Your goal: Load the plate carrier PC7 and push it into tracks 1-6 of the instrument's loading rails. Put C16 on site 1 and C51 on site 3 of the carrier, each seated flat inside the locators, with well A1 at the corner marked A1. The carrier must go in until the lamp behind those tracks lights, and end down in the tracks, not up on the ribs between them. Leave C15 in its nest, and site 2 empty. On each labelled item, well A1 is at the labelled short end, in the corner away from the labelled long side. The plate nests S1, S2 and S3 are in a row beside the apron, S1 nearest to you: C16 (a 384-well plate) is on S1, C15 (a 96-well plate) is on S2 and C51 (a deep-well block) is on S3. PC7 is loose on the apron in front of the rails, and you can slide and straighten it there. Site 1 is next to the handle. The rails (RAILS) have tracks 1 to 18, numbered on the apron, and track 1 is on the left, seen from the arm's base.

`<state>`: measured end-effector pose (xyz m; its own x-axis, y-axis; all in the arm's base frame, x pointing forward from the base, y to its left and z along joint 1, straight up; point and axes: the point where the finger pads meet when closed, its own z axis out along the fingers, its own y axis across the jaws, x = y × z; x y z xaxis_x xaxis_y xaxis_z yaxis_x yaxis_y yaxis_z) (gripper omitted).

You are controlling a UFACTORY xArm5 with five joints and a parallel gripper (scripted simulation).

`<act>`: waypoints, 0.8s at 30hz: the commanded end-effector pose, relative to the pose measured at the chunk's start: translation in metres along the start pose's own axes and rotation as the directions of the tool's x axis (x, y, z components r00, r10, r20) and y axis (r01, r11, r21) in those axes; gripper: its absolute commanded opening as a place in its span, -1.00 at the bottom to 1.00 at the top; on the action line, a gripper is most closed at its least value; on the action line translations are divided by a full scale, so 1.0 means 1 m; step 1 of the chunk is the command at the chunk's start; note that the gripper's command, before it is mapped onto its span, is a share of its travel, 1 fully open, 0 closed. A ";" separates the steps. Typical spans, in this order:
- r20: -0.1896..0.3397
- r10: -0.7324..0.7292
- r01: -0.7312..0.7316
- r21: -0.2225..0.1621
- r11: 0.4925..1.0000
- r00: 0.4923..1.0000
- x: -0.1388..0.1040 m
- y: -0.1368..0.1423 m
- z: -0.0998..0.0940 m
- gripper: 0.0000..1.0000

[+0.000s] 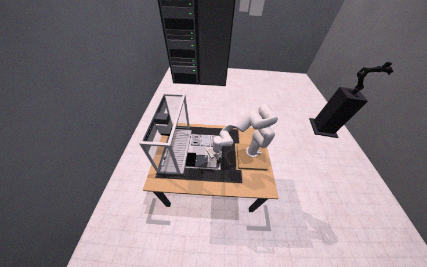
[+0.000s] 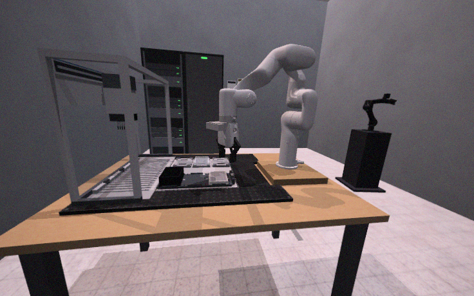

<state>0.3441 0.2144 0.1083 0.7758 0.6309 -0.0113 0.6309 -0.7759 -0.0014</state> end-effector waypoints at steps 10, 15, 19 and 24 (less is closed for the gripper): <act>-0.012 0.430 -0.430 0.002 0.903 0.903 -0.064 -0.003 -0.002 0.62; -0.012 0.518 -0.518 0.003 0.856 0.855 -0.064 -0.003 -0.002 0.62; -0.012 0.521 -0.521 0.003 0.853 0.853 -0.064 -0.003 -0.002 0.62; -0.012 0.521 -0.521 0.003 0.853 0.853 -0.064 -0.003 -0.002 0.62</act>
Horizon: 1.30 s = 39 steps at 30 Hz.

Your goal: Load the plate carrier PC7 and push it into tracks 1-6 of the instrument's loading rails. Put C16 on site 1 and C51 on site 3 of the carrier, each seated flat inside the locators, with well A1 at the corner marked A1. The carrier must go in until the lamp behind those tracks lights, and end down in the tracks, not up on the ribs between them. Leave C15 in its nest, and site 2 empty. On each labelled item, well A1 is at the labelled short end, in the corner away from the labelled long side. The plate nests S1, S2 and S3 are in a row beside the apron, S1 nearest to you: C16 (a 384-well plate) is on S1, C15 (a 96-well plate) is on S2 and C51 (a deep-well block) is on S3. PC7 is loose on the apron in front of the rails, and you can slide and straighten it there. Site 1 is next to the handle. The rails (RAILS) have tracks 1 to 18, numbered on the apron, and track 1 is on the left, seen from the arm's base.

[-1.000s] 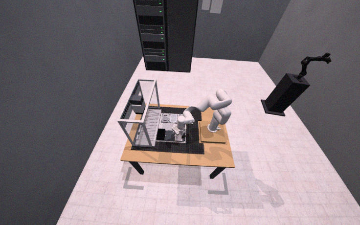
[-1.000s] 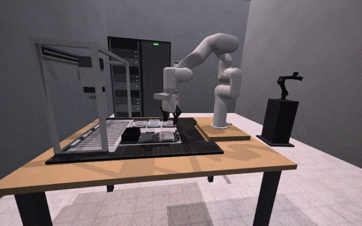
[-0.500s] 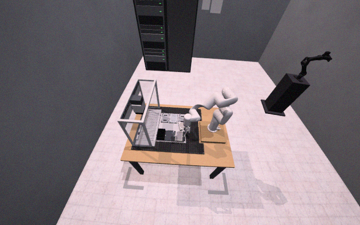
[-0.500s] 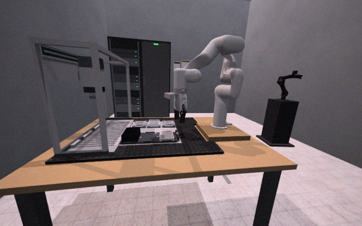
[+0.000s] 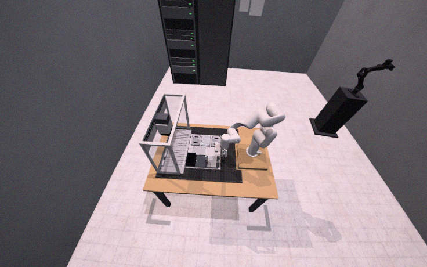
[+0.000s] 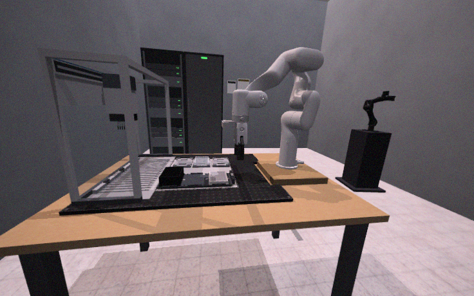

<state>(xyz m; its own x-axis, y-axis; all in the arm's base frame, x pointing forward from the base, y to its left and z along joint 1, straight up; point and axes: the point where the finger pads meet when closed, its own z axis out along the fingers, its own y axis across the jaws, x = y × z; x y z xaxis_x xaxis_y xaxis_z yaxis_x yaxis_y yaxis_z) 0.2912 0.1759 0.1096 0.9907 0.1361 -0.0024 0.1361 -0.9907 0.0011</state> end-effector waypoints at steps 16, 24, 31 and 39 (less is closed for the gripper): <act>-0.004 0.002 -0.002 0.000 1.000 1.000 0.001 0.000 0.017 0.62; -0.004 0.002 -0.002 0.000 1.000 1.000 0.001 0.000 0.027 0.62; -0.004 0.002 -0.002 0.000 1.000 1.000 0.001 0.000 0.039 0.62; -0.004 0.002 -0.002 0.000 1.000 1.000 0.001 0.000 0.051 0.62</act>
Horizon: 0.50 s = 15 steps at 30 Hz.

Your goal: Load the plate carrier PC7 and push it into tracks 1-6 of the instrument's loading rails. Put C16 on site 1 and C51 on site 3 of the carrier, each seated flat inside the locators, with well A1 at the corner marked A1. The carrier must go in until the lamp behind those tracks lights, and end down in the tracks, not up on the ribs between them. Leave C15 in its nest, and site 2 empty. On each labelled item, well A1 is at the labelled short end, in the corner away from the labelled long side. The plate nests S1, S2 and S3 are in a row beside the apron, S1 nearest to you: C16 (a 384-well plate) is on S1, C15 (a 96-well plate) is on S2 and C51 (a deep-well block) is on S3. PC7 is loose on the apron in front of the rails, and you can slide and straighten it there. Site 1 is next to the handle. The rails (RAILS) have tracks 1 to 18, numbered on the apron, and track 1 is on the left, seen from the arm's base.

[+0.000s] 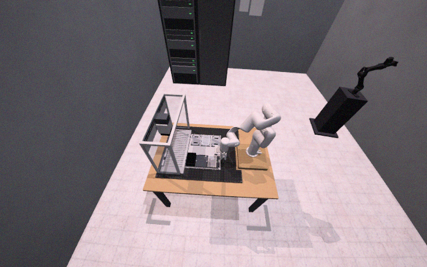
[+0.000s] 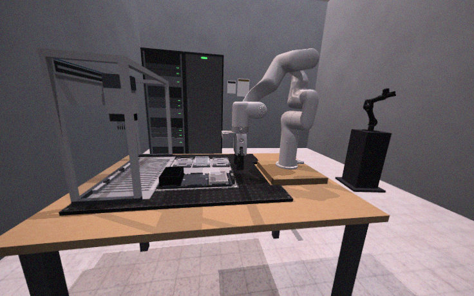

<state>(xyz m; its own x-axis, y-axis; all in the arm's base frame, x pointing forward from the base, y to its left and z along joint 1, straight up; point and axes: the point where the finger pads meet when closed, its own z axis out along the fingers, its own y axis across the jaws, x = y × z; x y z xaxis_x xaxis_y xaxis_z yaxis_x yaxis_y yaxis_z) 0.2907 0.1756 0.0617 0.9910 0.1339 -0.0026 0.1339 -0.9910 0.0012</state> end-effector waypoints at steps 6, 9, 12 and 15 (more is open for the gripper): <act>-0.004 0.000 0.000 0.000 1.000 1.000 0.001 -0.001 0.011 0.62; -0.004 0.000 0.000 0.000 1.000 1.000 0.001 -0.001 0.016 0.62; -0.004 0.000 0.000 0.000 1.000 1.000 0.001 -0.001 0.021 0.62; -0.004 0.000 0.000 0.000 1.000 1.000 0.001 -0.001 0.026 0.62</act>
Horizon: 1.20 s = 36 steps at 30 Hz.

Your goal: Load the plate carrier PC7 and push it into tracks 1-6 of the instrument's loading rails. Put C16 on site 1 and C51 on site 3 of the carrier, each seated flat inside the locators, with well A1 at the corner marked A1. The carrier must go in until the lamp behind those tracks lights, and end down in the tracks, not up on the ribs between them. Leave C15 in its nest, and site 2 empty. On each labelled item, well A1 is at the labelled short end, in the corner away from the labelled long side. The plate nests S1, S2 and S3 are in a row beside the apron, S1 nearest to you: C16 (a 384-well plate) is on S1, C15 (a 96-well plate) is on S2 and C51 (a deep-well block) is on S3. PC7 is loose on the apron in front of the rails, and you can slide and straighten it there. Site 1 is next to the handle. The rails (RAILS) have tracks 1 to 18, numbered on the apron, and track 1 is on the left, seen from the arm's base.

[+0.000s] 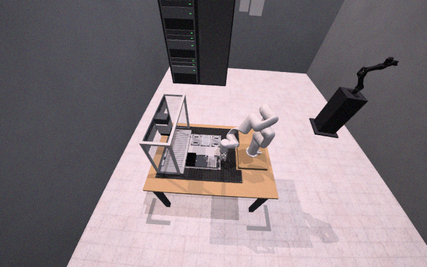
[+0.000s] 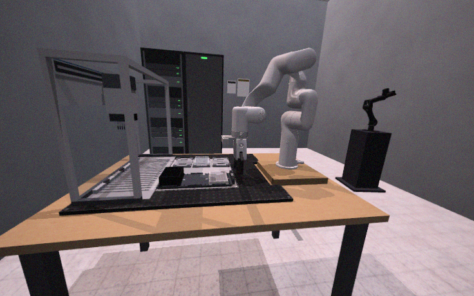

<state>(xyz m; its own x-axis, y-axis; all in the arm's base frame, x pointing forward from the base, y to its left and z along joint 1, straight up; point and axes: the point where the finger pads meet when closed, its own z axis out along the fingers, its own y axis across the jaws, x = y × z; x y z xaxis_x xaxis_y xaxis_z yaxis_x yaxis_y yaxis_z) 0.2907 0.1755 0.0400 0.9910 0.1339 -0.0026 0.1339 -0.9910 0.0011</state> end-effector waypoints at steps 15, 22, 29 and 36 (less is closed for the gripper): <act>-0.004 0.000 0.000 0.000 1.000 1.000 0.001 -0.001 0.016 0.62; -0.004 0.000 0.000 0.000 1.000 1.000 0.001 -0.001 0.018 0.62; -0.004 0.000 0.000 0.000 1.000 1.000 0.001 -0.001 0.022 0.62; -0.004 0.000 0.000 0.000 1.000 1.000 0.001 -0.001 0.027 0.62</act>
<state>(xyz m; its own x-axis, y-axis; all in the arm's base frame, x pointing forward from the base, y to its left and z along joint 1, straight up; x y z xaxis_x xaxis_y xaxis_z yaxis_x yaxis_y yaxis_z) 0.2908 0.1755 0.0141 0.9910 0.1339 -0.0025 0.1339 -0.9910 0.0011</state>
